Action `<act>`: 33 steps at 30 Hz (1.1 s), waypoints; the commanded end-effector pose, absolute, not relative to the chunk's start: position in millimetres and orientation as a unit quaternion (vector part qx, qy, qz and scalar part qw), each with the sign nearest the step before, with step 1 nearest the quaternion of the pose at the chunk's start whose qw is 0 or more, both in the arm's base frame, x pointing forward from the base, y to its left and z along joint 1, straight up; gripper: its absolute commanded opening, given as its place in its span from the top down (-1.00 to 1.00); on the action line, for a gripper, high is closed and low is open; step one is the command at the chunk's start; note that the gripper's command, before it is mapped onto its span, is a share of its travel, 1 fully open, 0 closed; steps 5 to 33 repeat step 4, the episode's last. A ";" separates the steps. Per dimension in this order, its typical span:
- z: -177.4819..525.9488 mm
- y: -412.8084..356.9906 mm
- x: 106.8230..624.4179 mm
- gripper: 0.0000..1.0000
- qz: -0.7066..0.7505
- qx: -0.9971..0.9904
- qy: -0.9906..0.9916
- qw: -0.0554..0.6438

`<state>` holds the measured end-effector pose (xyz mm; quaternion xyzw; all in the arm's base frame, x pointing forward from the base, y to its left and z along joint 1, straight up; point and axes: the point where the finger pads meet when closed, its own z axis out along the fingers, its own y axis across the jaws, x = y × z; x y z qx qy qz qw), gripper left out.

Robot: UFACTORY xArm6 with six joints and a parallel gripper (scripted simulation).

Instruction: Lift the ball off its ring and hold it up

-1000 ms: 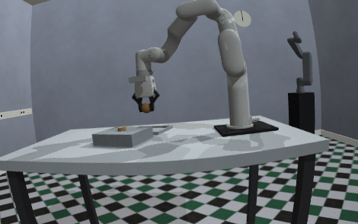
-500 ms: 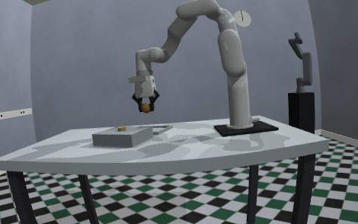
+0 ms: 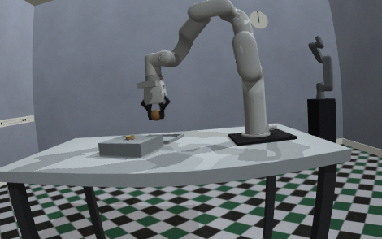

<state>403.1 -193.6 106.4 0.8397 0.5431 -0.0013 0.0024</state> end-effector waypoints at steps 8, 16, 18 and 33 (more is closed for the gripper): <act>108.0 -194.2 404.4 1.00 0.000 0.840 0.543 0.004; 108.0 -194.2 404.4 1.00 0.000 0.840 0.543 0.004; 108.0 -194.2 404.4 1.00 0.000 0.840 0.543 0.004; 108.0 -194.2 404.4 1.00 0.000 0.840 0.543 0.004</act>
